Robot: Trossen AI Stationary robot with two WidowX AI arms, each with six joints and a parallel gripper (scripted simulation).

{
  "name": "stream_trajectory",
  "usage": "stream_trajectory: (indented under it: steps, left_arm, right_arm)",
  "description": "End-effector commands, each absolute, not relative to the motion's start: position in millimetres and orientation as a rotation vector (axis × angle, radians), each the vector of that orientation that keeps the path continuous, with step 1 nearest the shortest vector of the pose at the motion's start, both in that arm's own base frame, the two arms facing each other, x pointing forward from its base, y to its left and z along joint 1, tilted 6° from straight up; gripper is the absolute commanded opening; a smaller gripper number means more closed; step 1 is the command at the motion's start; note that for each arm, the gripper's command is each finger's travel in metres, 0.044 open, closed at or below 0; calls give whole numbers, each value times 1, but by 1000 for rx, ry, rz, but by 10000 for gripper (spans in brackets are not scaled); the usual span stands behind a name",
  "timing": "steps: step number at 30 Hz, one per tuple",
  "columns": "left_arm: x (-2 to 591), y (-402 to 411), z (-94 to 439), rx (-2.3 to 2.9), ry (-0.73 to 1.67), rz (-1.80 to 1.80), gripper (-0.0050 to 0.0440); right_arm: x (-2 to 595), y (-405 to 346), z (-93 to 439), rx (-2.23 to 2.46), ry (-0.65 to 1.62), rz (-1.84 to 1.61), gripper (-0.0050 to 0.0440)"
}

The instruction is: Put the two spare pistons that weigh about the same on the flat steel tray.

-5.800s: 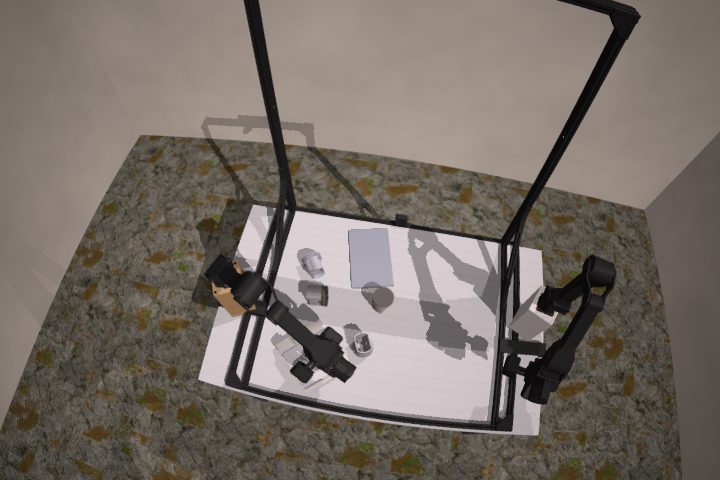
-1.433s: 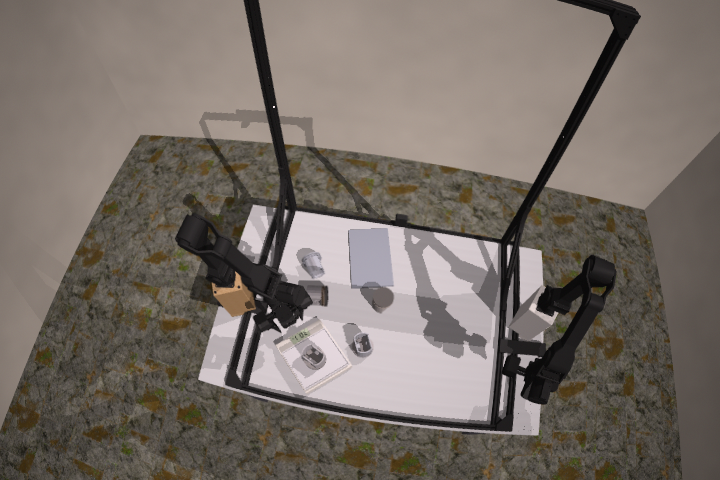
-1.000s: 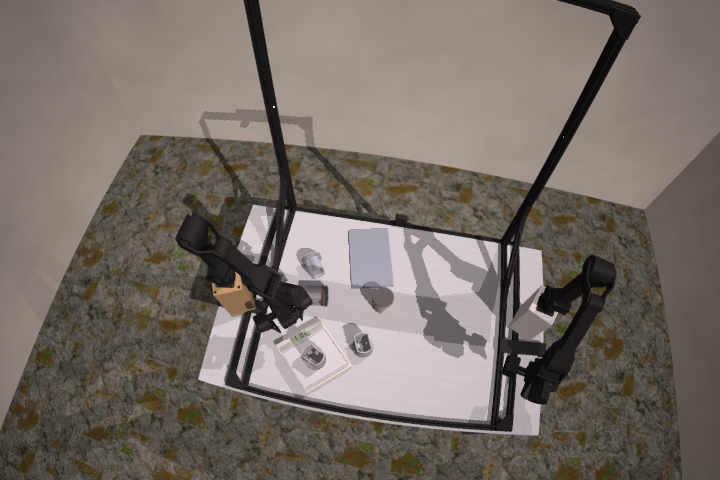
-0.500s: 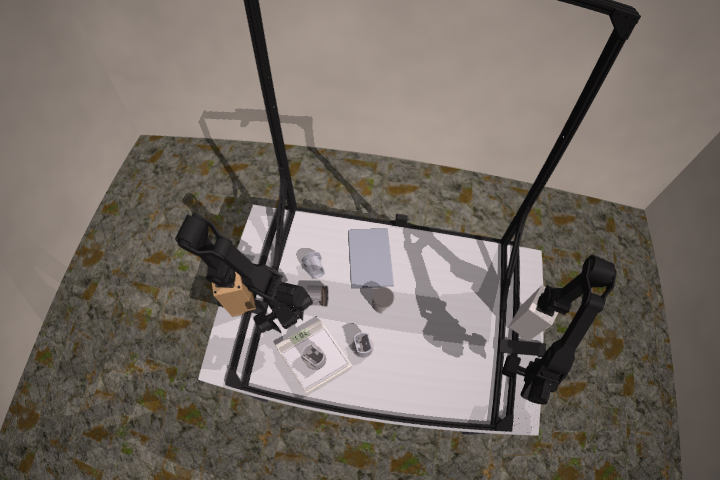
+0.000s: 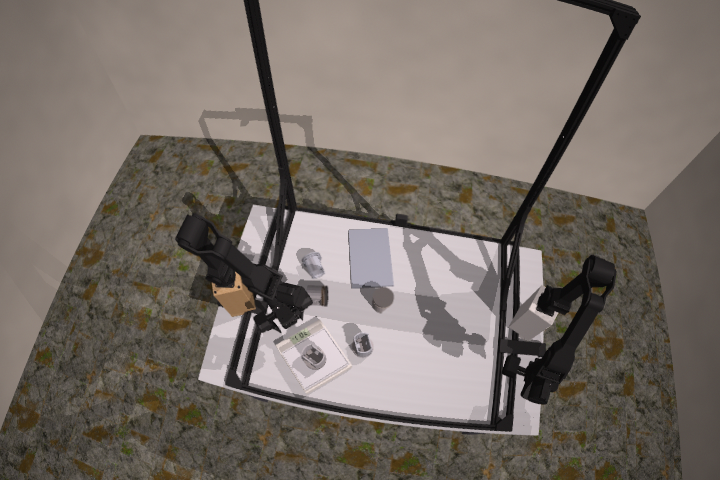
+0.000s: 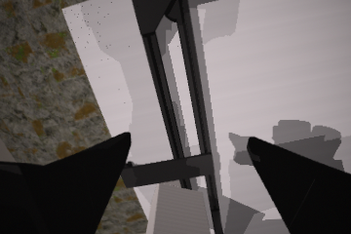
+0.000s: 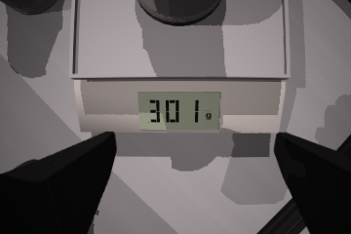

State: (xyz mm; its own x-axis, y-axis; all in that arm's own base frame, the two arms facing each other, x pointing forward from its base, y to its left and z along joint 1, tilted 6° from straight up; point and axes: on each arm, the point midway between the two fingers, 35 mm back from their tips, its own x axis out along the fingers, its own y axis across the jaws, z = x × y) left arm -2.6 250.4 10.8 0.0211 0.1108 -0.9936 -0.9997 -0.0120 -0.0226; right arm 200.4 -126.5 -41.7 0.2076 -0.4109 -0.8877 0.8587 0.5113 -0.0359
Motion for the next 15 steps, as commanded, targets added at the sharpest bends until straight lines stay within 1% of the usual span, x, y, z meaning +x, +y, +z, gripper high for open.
stream_trajectory:
  steps: [1, 9, 12, 15]
  left_arm:
    - [-2, 250, 11, -1146, 1106, 1248, 440]
    - [-2, 250, 11, -1146, 1106, 1248, 440]
    - [-2, 250, 11, -1146, 1106, 1248, 440]
    - [-2, 250, 11, -1146, 1106, 1248, 440]
  right_arm:
    - [200, -126, -42, 534, 1014, -940, 378]
    - [200, -126, -42, 534, 1014, -940, 378]
    - [208, -137, -36, 512, 1091, -904, 378]
    - [211, -141, -33, 506, 1115, -890, 378]
